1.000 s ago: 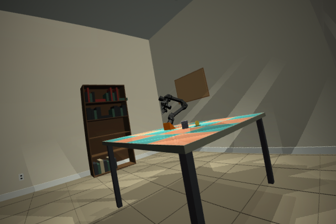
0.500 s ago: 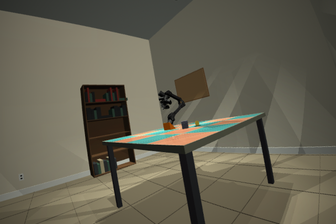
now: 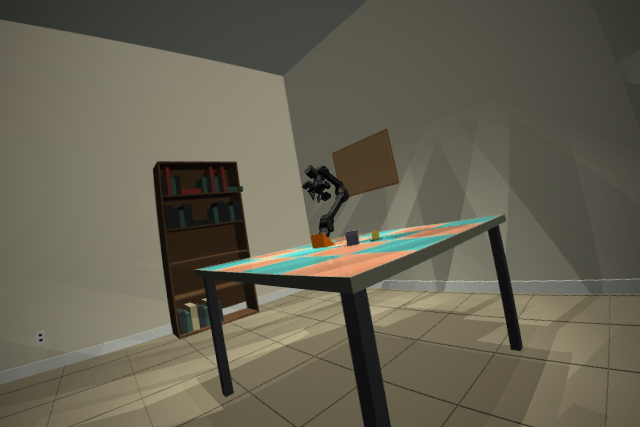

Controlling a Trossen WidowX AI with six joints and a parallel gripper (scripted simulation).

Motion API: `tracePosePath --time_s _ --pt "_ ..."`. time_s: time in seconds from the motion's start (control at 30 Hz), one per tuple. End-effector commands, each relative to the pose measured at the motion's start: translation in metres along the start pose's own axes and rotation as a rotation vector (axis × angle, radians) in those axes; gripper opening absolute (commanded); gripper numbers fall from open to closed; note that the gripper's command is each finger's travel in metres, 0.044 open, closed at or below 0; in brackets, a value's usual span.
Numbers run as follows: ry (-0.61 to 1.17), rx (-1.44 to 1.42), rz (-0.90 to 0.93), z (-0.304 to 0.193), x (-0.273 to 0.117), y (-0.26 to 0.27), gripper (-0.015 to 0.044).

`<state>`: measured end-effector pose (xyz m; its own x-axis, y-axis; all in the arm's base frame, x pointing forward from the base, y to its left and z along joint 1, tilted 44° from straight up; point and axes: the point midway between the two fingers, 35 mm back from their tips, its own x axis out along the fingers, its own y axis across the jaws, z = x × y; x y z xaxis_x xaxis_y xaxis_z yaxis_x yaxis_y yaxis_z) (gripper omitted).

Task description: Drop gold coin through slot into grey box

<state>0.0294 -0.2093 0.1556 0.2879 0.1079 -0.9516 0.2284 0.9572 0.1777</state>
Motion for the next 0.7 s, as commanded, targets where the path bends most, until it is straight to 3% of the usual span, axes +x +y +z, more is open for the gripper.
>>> tracePosePath --time_s 0.0,0.67 --pt "0.002 0.336 0.132 0.067 0.023 0.002 0.0161" --pt "0.217 0.858 0.285 0.172 0.074 0.065 0.0161"
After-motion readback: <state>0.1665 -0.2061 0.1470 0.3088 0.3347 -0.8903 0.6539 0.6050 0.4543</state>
